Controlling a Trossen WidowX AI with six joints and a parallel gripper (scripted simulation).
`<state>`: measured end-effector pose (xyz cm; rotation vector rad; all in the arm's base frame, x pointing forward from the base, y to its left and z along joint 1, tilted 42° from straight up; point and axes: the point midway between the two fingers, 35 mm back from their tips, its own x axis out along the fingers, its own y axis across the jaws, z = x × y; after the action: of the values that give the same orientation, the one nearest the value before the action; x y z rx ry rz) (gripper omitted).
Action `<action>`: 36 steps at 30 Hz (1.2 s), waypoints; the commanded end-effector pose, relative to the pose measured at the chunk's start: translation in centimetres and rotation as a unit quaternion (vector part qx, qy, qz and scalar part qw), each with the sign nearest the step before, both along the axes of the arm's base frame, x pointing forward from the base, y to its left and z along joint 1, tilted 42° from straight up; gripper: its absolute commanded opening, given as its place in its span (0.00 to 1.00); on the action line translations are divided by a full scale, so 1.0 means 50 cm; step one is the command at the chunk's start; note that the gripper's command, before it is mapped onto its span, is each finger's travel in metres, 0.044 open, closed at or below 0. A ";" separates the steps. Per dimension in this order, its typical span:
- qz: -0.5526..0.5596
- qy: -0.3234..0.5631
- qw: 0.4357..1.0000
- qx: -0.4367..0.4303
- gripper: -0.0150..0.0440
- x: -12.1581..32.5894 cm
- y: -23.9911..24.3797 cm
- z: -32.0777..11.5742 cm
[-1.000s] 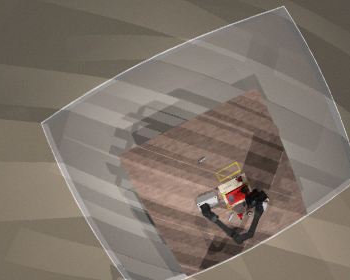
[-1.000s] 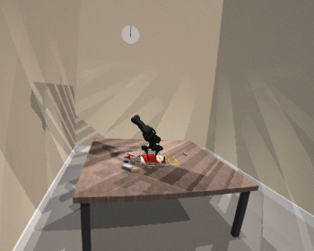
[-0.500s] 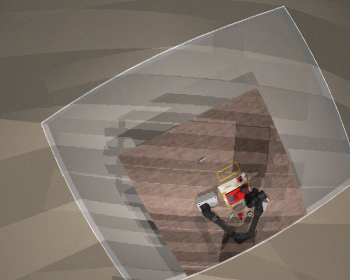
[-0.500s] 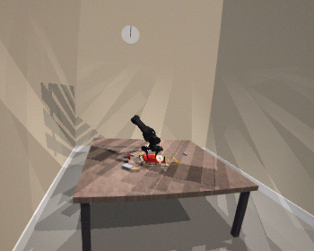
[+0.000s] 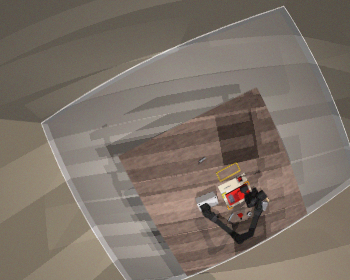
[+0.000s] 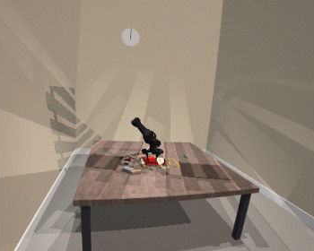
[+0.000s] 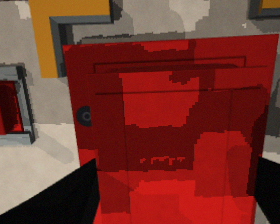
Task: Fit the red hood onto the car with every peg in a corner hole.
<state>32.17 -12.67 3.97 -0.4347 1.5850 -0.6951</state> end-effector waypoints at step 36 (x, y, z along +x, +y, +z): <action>0.001 0.000 1.000 -0.004 1.00 0.019 0.092 0.103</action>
<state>33.12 -8.18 9.02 -0.4479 1.5820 -0.6980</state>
